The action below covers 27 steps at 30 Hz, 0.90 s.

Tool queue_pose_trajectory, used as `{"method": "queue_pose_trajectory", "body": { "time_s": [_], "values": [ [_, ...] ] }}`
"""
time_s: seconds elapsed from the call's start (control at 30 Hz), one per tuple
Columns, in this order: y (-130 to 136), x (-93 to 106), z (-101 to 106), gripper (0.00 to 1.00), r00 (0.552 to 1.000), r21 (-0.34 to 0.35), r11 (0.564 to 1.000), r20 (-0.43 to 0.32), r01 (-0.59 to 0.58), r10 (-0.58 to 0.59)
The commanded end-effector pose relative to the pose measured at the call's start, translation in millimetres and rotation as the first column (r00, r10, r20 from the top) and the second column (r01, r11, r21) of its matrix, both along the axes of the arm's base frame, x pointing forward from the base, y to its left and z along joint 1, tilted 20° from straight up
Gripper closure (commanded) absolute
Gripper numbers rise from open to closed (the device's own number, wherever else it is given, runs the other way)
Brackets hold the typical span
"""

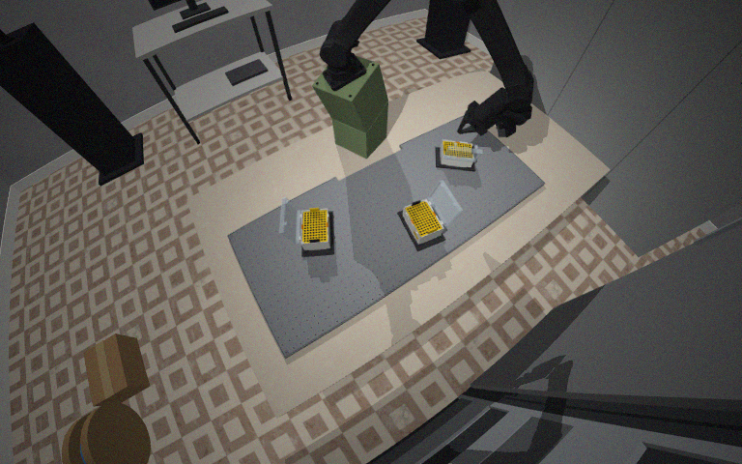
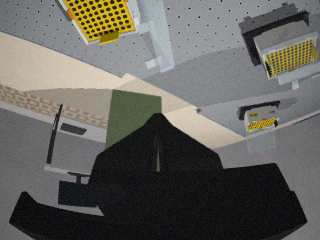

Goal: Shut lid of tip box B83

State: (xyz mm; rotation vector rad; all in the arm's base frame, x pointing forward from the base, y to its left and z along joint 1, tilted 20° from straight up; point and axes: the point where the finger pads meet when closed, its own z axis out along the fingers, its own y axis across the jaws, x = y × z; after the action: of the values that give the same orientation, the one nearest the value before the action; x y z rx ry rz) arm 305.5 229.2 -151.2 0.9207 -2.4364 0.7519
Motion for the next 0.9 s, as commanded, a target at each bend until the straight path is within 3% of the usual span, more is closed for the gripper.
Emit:
{"method": "queue_pose_trajectory", "body": {
  "time_s": [0.0,0.87],
  "values": [
    [-6.2,-5.7,-3.2,1.0,0.999,-0.021,1.0,-0.035,-0.01,0.009],
    [-5.0,-6.5,-3.2,1.0,0.999,-0.022,1.0,-0.032,-0.012,0.011]
  ]
}}
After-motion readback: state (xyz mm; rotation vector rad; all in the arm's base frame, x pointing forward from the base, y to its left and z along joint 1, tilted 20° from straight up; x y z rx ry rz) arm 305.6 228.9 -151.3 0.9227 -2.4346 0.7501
